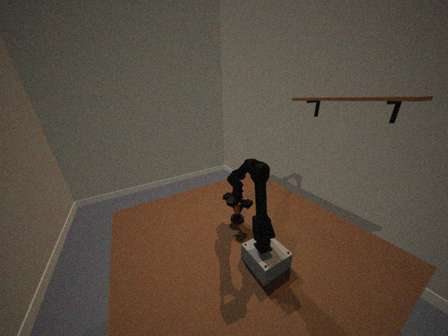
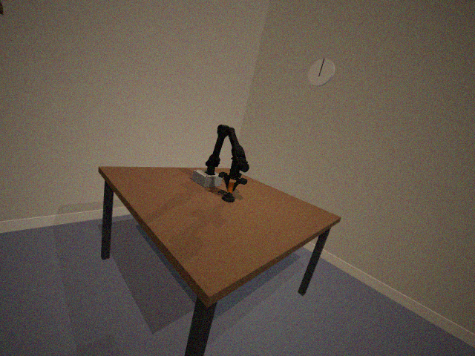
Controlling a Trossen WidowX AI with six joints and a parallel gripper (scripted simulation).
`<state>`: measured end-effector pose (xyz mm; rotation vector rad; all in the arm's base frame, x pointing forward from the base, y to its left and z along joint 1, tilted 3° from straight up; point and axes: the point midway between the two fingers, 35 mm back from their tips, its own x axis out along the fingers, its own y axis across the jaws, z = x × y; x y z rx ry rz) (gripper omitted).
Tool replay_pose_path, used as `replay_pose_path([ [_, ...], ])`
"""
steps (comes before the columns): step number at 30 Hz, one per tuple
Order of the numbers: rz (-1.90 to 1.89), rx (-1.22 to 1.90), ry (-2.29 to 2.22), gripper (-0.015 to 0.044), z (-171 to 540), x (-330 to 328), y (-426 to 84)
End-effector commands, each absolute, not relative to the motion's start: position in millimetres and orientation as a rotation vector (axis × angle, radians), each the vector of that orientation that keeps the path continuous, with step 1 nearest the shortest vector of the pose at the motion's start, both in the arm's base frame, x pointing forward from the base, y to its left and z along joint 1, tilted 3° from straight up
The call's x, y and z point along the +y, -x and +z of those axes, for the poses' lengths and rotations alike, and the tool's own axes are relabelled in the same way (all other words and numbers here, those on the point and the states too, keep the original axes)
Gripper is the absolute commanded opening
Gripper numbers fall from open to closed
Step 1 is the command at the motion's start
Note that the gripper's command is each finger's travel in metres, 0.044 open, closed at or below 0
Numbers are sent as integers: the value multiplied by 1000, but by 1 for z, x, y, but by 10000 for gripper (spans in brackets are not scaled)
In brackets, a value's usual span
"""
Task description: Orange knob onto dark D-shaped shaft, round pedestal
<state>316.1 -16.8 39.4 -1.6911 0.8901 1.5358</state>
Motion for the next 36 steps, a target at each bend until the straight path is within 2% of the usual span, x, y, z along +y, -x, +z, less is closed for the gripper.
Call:
replay_pose_path([
  [1, 1542, 886, 1694, 0, 40, -17, -315],
  [14, 1683, 746, 1839, 0, 45, -17, -317],
  [36, 1683, 746, 1839, 0, 40, -17, -320],
])
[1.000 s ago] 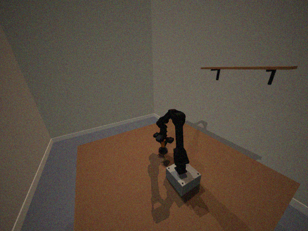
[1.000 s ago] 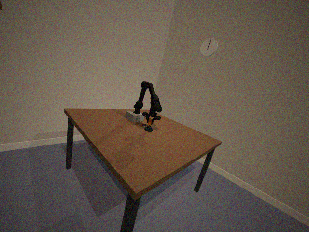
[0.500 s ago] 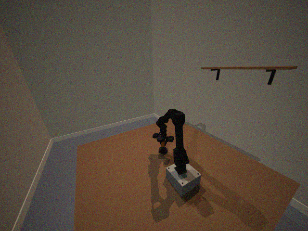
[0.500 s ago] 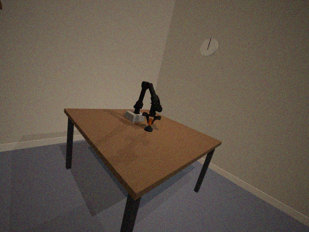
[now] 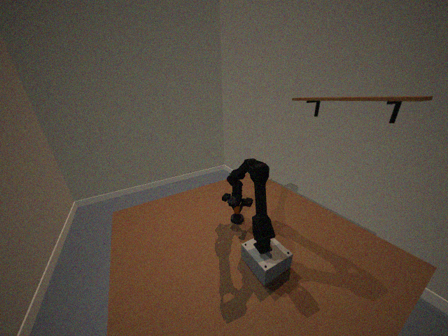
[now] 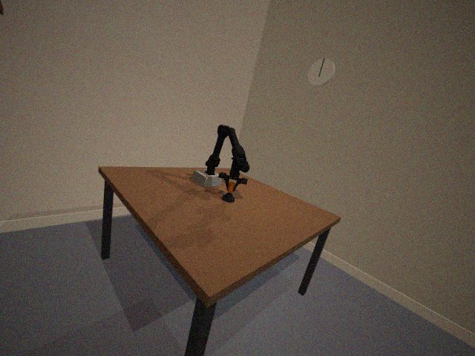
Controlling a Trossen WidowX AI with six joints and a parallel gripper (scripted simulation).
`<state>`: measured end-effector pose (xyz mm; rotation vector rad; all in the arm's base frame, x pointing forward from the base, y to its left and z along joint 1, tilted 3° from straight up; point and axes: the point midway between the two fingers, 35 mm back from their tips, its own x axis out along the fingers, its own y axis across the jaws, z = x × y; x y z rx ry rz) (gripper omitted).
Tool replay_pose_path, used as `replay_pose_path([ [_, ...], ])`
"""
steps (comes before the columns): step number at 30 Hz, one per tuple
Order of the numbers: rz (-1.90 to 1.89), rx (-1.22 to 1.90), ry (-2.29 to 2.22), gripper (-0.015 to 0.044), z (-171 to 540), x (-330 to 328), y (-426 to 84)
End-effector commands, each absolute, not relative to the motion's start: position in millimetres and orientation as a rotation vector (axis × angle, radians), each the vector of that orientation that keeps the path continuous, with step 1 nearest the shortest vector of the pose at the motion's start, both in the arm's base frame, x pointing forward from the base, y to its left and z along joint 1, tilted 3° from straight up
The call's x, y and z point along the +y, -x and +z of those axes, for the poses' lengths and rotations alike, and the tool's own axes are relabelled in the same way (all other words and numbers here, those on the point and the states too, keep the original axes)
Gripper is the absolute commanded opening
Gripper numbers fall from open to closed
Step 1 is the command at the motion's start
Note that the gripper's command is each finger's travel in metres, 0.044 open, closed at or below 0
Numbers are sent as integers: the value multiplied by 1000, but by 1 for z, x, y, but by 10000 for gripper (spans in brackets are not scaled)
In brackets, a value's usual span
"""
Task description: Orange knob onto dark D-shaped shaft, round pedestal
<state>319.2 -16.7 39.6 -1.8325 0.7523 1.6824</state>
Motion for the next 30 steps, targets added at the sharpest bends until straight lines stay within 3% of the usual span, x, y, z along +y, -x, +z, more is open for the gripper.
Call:
replay_pose_path([
  [1, 1683, 746, 1839, 0, 40, -17, -320],
  [30, 1820, 588, 1978, 0, 40, -16, -318],
])
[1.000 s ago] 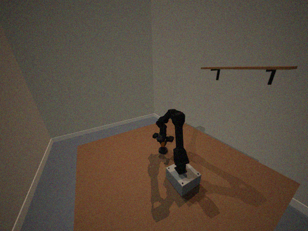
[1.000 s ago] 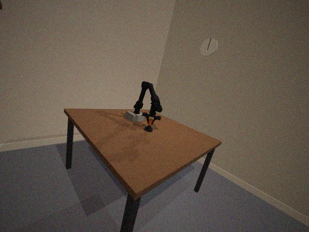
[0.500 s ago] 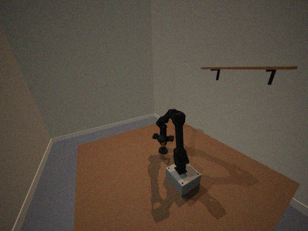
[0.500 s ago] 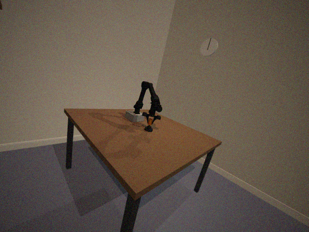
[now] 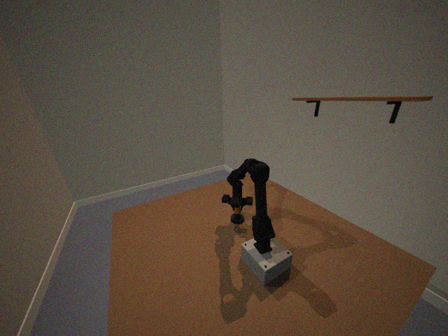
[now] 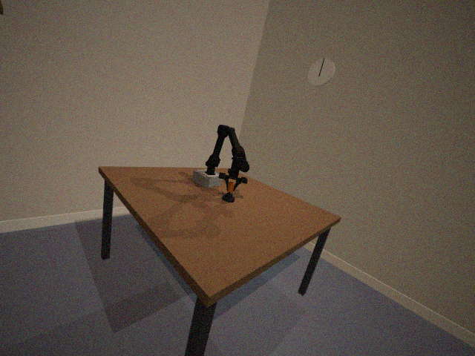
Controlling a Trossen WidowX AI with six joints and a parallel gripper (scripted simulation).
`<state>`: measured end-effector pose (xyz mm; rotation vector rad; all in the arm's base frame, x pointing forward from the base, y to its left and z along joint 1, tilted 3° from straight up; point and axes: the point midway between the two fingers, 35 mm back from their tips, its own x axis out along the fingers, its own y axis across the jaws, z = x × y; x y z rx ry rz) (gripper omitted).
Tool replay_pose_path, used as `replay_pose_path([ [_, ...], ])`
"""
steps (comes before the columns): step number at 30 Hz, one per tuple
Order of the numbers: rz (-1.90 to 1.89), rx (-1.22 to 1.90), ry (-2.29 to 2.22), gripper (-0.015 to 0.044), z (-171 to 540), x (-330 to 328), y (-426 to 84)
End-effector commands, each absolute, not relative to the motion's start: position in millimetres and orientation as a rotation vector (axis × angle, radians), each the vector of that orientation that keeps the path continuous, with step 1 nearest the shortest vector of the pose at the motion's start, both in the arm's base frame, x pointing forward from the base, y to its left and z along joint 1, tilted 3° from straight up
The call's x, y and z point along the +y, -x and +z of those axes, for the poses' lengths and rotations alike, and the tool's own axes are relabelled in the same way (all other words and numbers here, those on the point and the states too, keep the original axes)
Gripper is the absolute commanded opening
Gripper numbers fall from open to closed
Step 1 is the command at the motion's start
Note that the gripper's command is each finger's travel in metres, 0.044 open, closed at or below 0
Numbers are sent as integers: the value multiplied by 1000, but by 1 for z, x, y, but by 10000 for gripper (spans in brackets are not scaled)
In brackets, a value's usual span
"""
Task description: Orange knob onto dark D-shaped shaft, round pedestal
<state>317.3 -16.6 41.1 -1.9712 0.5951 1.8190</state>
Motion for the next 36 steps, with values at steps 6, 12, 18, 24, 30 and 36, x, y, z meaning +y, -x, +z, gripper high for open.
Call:
replay_pose_path([
  [6, 1820, 588, 1978, 0, 40, -17, -317],
  [12, 1820, 588, 1978, 0, 43, -17, -316],
  [18, 1854, 544, 2013, 0, 45, -17, -317],
  [24, 1951, 411, 2110, 0, 44, -16, -319],
  [30, 1951, 411, 2110, 0, 42, -16, -318],
  [36, 1951, 411, 2110, 0, 40, -16, -318],
])
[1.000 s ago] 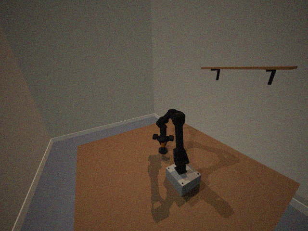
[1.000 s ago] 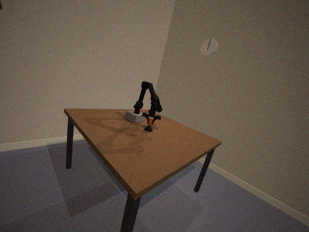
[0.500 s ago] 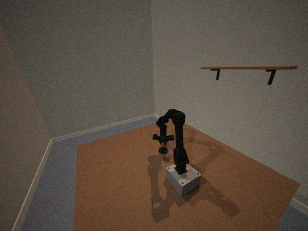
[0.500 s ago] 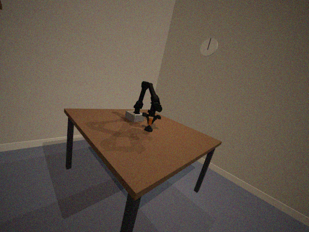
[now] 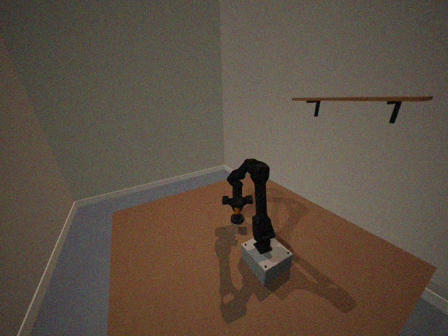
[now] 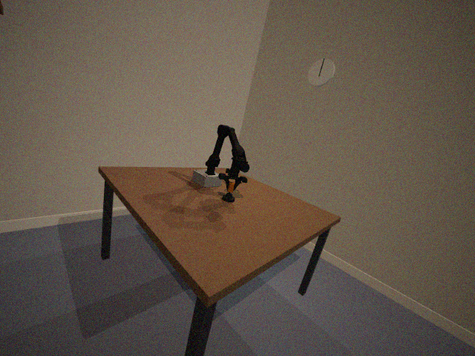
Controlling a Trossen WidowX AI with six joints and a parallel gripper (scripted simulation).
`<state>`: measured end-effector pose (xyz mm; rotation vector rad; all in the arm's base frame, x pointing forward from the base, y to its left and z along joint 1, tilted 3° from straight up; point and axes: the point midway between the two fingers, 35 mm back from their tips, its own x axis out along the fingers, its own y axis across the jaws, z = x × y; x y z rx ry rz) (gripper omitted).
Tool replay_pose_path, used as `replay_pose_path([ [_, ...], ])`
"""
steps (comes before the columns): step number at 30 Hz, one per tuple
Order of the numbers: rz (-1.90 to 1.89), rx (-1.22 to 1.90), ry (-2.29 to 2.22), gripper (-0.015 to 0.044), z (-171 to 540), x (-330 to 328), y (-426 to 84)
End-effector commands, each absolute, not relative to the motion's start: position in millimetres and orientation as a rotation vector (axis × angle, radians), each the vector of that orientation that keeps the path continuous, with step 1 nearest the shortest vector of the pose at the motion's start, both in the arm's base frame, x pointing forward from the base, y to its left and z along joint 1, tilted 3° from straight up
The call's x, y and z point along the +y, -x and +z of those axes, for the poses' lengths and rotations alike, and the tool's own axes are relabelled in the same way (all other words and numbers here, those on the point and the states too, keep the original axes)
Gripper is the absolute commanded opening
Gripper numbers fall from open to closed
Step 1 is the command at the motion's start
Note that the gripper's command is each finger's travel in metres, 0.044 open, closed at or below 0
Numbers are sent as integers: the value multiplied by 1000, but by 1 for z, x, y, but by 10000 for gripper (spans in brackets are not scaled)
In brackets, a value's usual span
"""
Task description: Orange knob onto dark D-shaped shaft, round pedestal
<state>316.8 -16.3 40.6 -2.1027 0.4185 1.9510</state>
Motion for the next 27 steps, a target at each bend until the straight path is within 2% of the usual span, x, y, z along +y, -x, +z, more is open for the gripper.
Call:
replay_pose_path([
  [1, 1951, 411, 2110, 0, 39, -16, -318],
  [20, 1950, 411, 2110, 0, 45, -16, -320],
  [27, 2068, 224, 2228, 0, 44, -16, -319],
])
